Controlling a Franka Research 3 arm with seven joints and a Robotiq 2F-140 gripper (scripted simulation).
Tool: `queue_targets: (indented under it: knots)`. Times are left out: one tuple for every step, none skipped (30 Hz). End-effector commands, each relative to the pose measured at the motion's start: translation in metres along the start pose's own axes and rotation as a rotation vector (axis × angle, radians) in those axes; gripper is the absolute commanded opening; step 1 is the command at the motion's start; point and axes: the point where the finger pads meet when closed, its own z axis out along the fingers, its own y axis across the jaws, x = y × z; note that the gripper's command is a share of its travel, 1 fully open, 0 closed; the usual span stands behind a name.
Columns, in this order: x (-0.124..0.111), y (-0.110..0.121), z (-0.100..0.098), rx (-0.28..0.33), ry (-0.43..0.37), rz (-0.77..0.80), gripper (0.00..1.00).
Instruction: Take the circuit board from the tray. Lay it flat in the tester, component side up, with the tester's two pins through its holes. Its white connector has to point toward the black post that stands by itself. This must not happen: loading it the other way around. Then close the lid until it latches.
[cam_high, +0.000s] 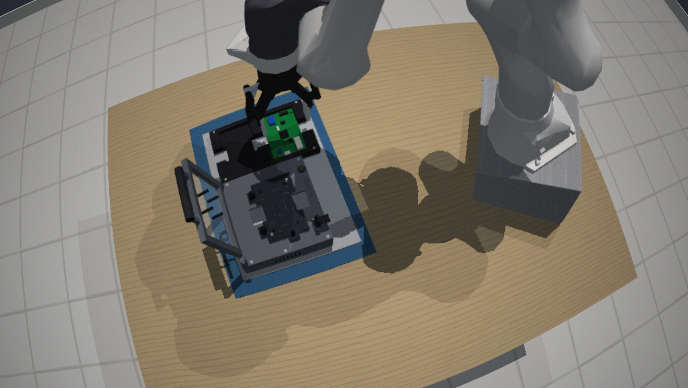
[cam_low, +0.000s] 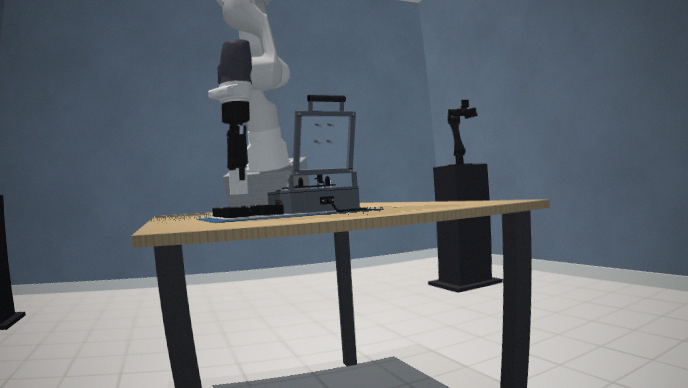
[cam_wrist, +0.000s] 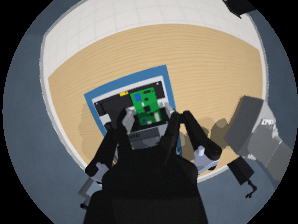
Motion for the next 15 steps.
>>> queue_targets:
  knots:
    - [0.001, -0.005, 0.002, 0.012, -0.002, -0.019, 0.58]
    - [0.001, -0.005, 0.002, 0.012, -0.002, -0.019, 0.58]
    - [0.001, -0.005, 0.004, 0.012, -0.002, -0.019, 0.58]
    - [0.001, -0.006, 0.005, 0.012, -0.002, -0.019, 0.58]
    - [0.001, -0.006, 0.006, 0.012, -0.002, -0.019, 0.58]
    - [0.001, -0.006, 0.008, 0.012, -0.002, -0.019, 0.58]
    - [0.001, -0.006, 0.009, 0.012, -0.002, -0.019, 0.58]
    - [0.001, -0.006, 0.011, 0.012, -0.002, -0.019, 0.58]
    - [0.001, -0.007, 0.012, 0.012, -0.002, -0.019, 0.58]
    - [0.001, -0.007, 0.014, 0.012, -0.002, -0.019, 0.58]
    - [0.001, -0.007, 0.015, 0.012, -0.002, -0.019, 0.58]
    - [0.001, -0.007, 0.017, 0.012, -0.002, -0.019, 0.58]
    - [0.001, -0.007, 0.018, 0.012, -0.002, -0.019, 0.58]
    - [0.001, -0.007, 0.019, 0.012, -0.002, -0.019, 0.58]
    - [0.001, -0.008, 0.02, 0.012, -0.002, -0.019, 0.58]
